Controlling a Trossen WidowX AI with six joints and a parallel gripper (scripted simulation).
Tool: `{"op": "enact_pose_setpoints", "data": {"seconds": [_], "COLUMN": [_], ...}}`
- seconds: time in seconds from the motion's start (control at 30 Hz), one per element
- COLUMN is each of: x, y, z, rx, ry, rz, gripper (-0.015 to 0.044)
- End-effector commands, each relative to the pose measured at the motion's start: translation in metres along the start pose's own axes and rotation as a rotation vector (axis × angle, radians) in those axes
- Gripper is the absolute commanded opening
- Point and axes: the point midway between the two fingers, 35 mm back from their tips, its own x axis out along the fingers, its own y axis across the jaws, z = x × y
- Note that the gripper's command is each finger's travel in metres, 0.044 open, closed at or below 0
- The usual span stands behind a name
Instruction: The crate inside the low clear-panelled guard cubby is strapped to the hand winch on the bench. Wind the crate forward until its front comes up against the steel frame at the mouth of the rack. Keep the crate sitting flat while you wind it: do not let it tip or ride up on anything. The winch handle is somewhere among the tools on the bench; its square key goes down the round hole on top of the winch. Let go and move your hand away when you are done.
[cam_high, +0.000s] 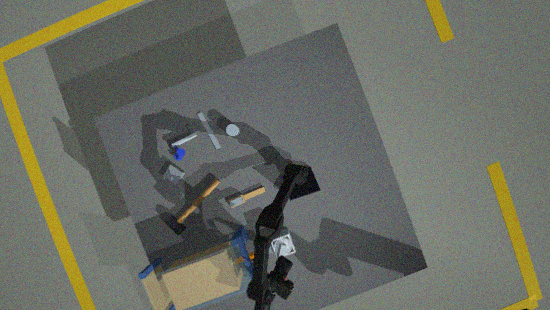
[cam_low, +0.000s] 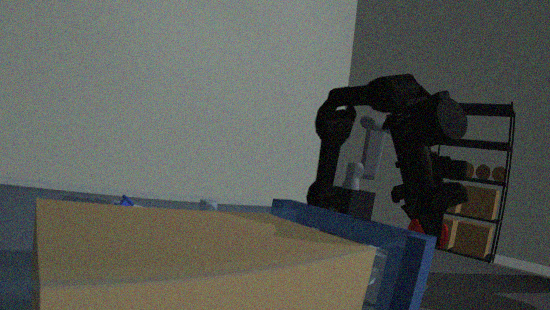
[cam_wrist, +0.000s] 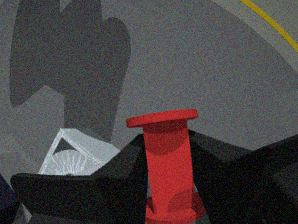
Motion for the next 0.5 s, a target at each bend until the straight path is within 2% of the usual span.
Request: {"op": "enact_pose_setpoints", "data": {"seconds": [0.0,0.47], "x": [0.010,0.016], "y": [0.012,0.027], "z": [0.021,0.037], "rx": [-0.025,-0.026], "ry": [-0.025,-0.026], "rz": [0.027,0.028], "gripper": [0.0000,0.0000]}}
